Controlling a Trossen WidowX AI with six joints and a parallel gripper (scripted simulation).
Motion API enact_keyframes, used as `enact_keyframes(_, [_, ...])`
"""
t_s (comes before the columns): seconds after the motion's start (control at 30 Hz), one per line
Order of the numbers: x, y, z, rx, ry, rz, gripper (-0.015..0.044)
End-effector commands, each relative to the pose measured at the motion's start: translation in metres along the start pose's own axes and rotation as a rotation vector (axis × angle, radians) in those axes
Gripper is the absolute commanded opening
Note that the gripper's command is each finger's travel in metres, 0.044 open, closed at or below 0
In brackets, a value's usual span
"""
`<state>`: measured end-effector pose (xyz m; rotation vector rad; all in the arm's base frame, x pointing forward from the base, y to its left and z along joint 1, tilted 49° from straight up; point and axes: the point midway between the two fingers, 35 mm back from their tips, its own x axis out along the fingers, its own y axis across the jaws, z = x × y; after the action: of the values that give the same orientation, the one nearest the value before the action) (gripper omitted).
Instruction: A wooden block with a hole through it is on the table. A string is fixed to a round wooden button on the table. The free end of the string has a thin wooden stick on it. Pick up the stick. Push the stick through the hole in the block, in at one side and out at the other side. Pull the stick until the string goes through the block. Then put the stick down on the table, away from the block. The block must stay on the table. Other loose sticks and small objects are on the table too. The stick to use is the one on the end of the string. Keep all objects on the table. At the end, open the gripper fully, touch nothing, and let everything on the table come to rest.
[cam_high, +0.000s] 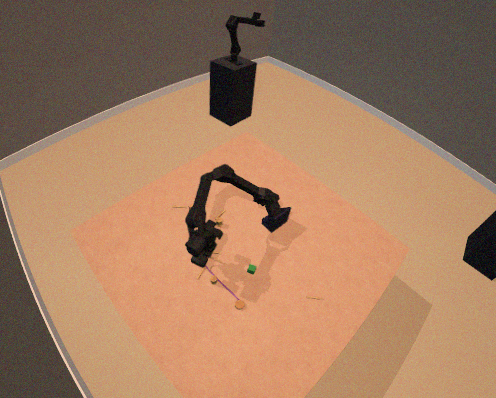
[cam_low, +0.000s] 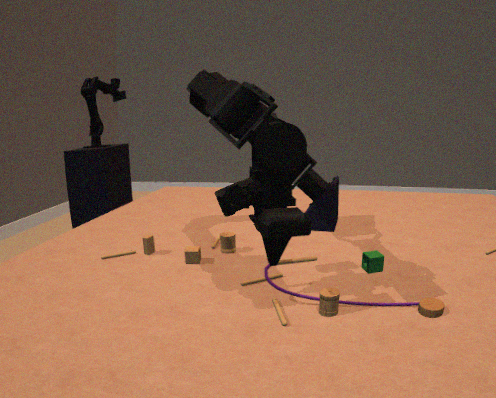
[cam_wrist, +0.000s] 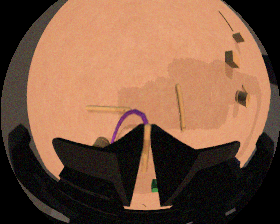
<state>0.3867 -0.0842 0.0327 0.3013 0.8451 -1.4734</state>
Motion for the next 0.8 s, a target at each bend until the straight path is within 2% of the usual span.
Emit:
enact_keyframes(0.0, [0.004,-0.004,-0.001,-0.006,-0.004,-0.001,0.0000])
enact_keyframes(0.77, [0.023,-0.022,-0.012,-0.007,-0.004,-0.002,0.0000])
